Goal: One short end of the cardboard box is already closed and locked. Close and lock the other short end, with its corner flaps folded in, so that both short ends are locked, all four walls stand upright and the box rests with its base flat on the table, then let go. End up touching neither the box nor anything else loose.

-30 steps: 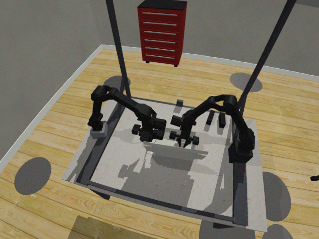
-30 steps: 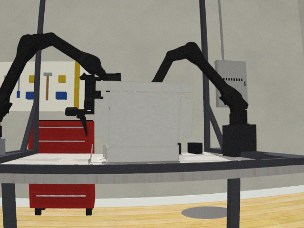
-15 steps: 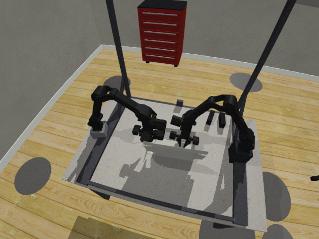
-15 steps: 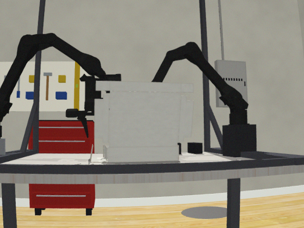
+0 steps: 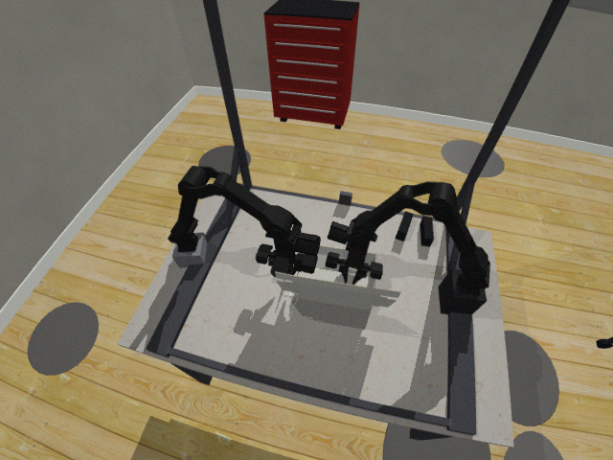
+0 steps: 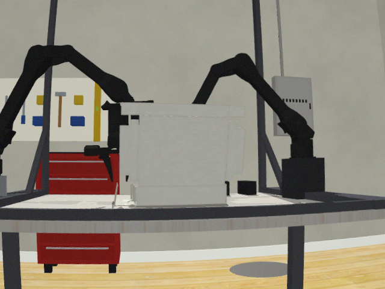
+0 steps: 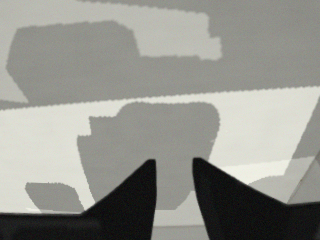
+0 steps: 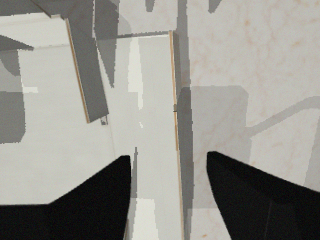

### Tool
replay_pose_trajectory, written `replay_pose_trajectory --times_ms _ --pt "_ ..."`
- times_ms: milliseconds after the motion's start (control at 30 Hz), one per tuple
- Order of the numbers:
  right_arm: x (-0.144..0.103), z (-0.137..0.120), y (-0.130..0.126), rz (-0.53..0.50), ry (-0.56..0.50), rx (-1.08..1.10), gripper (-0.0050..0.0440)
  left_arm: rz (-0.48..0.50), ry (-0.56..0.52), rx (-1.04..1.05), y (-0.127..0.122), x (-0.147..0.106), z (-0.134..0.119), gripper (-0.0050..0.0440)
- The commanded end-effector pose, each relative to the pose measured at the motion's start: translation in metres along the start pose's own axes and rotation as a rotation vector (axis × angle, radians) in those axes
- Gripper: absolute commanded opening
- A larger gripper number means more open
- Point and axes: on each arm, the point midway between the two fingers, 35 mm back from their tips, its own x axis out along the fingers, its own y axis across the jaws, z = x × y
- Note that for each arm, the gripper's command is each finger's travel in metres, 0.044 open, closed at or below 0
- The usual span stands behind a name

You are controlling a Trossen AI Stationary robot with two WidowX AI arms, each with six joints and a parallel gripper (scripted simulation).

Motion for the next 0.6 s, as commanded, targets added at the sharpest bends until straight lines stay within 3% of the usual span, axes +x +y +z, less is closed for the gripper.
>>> replay_pose_trajectory --times_ms 0,367,433,500,567 --pt "0.003 -0.001 0.002 0.010 0.004 -0.005 0.0181 -0.010 -0.027 -0.007 0.000 0.014 0.008 0.0097" --pt "0.021 -0.001 0.002 0.010 0.004 -0.005 0.0181 -0.010 -0.027 -0.007 0.000 0.014 0.008 0.0097" --pt "0.035 -0.001 0.001 0.010 0.004 -0.005 0.0133 -0.010 -0.027 -0.007 0.000 0.014 0.008 0.0097" --pt "0.035 -0.001 0.001 0.010 0.004 -0.005 0.0133 -0.010 -0.027 -0.007 0.000 0.014 0.008 0.0097" --pt "0.050 -0.001 -0.001 0.010 0.004 -0.005 0.0085 -0.010 -0.027 -0.007 0.000 0.014 0.008 0.0097"
